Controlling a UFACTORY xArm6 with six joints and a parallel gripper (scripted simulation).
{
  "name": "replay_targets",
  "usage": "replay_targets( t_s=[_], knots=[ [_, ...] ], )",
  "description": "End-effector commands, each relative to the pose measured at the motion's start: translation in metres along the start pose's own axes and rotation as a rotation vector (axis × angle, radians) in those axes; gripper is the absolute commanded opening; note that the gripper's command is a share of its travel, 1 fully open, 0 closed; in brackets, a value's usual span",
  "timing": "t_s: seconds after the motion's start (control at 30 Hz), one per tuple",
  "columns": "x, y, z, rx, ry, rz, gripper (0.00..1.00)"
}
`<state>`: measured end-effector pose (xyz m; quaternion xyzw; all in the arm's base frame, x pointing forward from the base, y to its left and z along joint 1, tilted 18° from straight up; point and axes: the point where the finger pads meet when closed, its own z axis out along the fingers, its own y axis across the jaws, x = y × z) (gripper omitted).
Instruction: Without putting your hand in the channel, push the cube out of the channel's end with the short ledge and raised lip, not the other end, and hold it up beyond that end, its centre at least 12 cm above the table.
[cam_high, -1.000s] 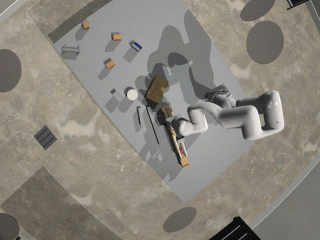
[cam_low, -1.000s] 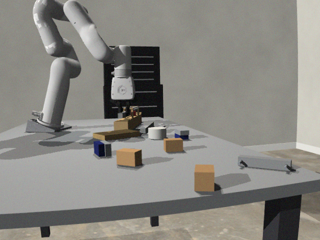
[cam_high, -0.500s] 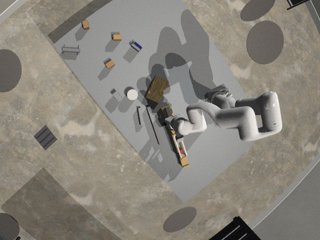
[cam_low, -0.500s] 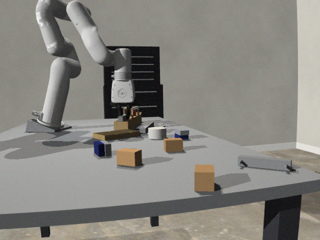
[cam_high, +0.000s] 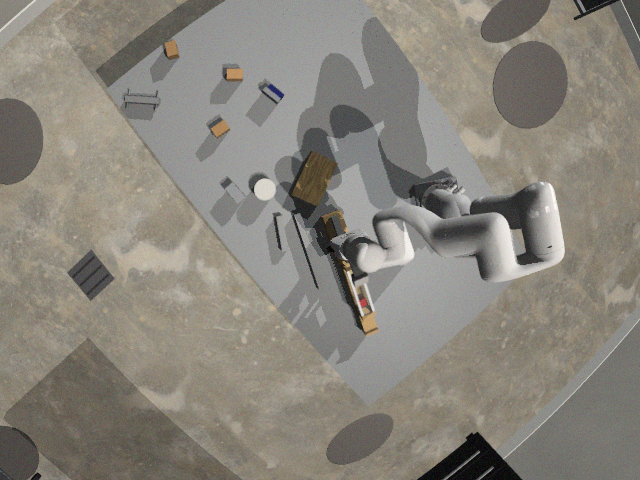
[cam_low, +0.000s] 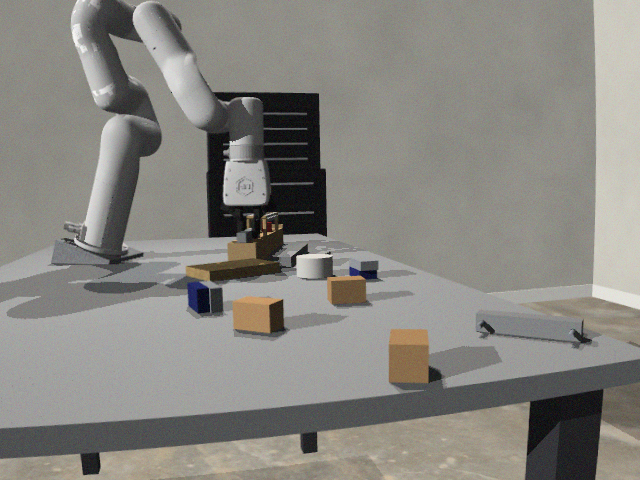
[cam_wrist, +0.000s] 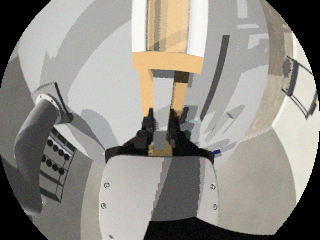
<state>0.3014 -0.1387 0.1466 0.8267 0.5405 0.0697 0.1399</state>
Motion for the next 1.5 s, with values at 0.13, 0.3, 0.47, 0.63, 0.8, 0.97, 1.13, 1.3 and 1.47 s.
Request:
replay_targets(
  t_s=[0.13,0.3,0.47,0.63,0.8,0.97,1.13,1.3,1.47],
  knots=[
    [0.013,0.002,-0.001,-0.003,0.000,0.000,0.00],
    [0.029,0.002,-0.001,-0.003,0.000,0.000,0.00],
    [0.043,0.002,-0.001,-0.003,0.000,0.000,0.00],
    [0.050,0.003,-0.001,-0.003,0.000,0.000,0.00],
    [0.056,0.003,-0.001,-0.003,0.000,0.000,0.00],
    [0.057,0.003,-0.001,-0.003,0.000,0.000,0.00],
    [0.057,0.003,-0.001,-0.003,0.000,0.000,0.00],
    [0.057,0.003,-0.001,-0.003,0.000,0.000,0.00],
    [0.057,0.003,-0.001,-0.003,0.000,0.000,0.38]
  ],
)
